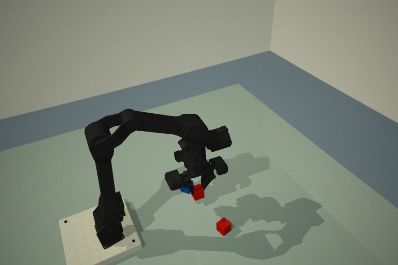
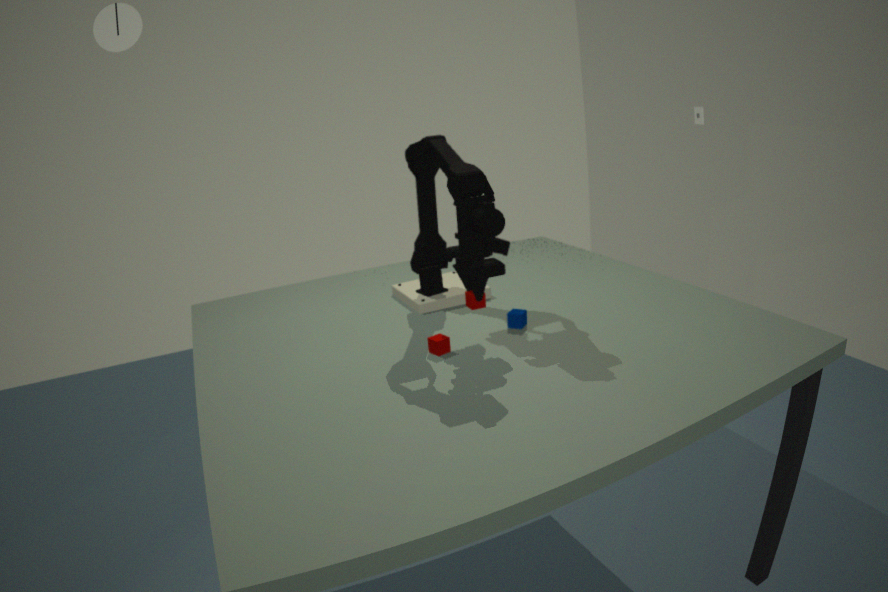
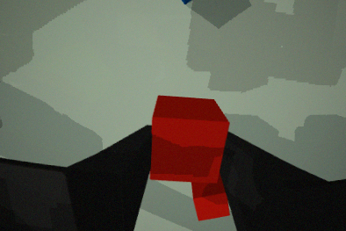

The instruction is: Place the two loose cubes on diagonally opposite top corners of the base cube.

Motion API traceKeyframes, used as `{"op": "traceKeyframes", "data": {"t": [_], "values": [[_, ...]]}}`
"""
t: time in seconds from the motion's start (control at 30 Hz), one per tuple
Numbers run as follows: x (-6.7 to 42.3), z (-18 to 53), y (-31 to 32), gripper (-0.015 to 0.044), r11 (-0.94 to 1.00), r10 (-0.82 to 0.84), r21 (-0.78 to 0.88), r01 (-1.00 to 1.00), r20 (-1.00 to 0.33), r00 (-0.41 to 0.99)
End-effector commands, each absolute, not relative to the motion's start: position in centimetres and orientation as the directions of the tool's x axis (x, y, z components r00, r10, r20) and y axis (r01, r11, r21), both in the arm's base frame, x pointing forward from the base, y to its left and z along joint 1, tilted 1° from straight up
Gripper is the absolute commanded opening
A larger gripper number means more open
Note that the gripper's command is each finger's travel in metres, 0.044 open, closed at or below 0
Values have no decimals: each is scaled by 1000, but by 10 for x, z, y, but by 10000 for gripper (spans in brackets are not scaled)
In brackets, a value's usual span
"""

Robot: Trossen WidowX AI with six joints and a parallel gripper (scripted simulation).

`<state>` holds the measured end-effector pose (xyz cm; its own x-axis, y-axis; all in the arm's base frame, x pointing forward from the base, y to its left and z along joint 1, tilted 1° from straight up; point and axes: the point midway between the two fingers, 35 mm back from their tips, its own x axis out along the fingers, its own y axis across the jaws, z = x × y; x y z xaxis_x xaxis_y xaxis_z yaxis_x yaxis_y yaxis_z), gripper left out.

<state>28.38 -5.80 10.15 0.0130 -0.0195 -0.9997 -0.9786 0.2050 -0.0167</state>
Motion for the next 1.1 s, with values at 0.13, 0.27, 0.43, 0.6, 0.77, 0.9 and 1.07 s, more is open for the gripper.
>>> {"op": "traceKeyframes", "data": {"t": [0.13,0.27,0.43,0.6,0.77,0.9,1.07], "values": [[283,129,-58,105,205,-26,-30,-978,-999,25],[281,140,-57,105,205,-26,-30,-978,-999,25],[281,139,-55,105,247,-26,-31,-969,-999,25],[284,135,-45,105,381,-25,-33,-924,-999,26],[285,131,-36,105,508,-24,-34,-861,-999,26],[287,128,-29,105,602,-23,-35,-798,-999,26],[288,124,-19,105,709,-22,-34,-704,-999,26]]}}
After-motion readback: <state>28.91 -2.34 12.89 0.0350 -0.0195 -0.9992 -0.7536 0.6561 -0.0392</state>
